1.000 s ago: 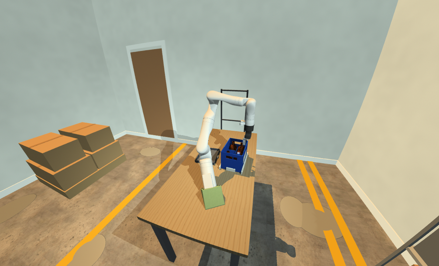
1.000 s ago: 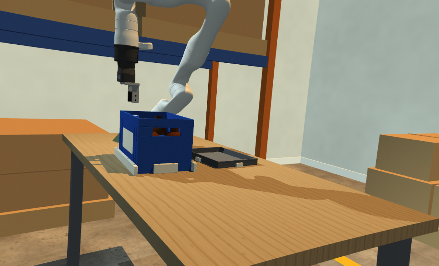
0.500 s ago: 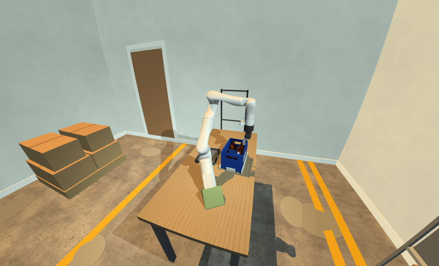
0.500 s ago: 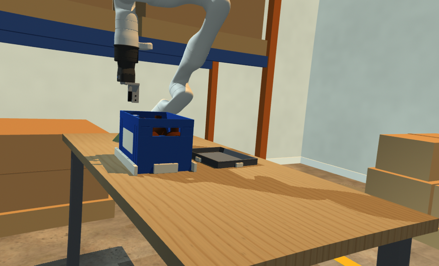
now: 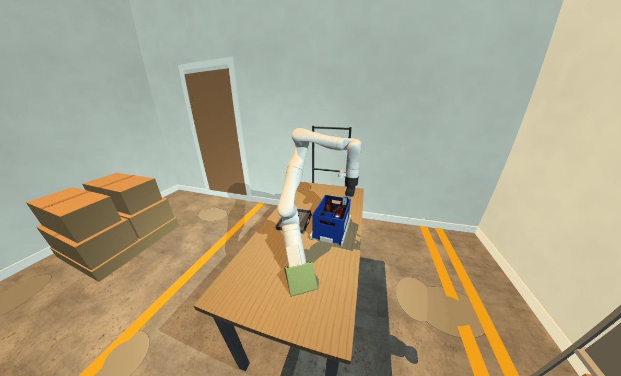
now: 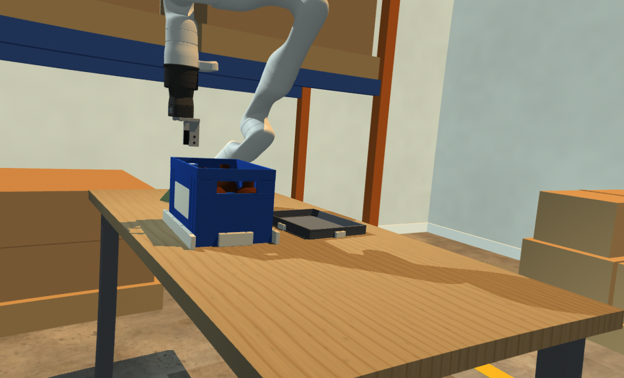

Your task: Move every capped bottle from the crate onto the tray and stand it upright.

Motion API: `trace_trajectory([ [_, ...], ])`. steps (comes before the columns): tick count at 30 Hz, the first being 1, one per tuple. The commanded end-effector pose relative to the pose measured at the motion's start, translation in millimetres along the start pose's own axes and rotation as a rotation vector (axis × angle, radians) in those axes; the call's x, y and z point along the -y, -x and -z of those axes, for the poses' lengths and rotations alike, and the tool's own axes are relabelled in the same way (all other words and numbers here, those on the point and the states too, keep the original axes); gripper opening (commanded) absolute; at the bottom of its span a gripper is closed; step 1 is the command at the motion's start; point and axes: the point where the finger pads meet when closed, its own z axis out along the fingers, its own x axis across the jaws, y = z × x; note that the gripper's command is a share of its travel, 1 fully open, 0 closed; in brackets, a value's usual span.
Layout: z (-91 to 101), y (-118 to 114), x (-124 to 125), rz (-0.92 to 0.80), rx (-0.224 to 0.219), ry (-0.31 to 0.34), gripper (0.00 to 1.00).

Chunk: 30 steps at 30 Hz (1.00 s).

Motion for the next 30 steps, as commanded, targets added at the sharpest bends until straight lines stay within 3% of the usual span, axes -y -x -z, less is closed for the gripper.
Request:
trace_trajectory([
  [1,1.2,-1.2,9.0,0.003,-0.001,0.004,1.0],
  [12,0.6,-3.6,45.6,0.002,-0.002,0.004,1.0],
  [30,1.5,-1.8,84.0,0.002,-0.002,0.004,1.0],
])
